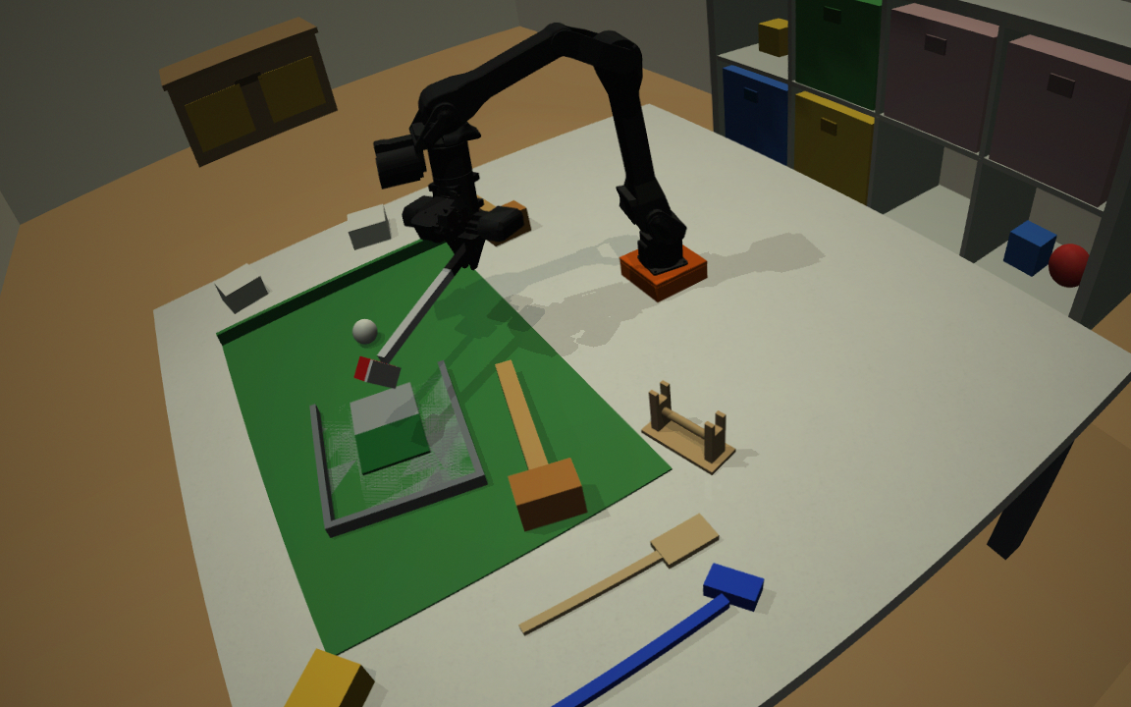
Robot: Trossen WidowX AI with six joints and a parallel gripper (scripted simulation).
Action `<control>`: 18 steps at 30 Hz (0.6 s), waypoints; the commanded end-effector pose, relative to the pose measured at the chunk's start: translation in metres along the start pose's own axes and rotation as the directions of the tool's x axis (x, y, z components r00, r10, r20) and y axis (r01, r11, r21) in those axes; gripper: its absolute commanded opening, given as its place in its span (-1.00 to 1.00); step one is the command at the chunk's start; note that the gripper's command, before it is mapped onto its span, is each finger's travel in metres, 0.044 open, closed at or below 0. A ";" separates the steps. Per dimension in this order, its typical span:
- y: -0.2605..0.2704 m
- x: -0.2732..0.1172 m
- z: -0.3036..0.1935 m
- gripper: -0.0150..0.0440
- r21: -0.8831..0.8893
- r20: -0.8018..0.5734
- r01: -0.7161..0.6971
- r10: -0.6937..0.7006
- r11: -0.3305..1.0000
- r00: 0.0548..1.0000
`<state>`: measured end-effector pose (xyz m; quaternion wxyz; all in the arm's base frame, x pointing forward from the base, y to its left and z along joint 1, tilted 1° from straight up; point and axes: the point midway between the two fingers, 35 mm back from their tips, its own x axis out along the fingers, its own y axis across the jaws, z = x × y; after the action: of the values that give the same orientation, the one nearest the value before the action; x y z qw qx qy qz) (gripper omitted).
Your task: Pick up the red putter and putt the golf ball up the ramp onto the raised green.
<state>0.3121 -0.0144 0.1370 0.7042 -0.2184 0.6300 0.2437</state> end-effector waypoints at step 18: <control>-0.085 -0.021 -0.093 -0.49 0.595 -0.099 0.087 -0.034 0.799 0.995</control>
<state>0.2954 -0.1193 0.1461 0.7209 -0.0499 0.6899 0.0420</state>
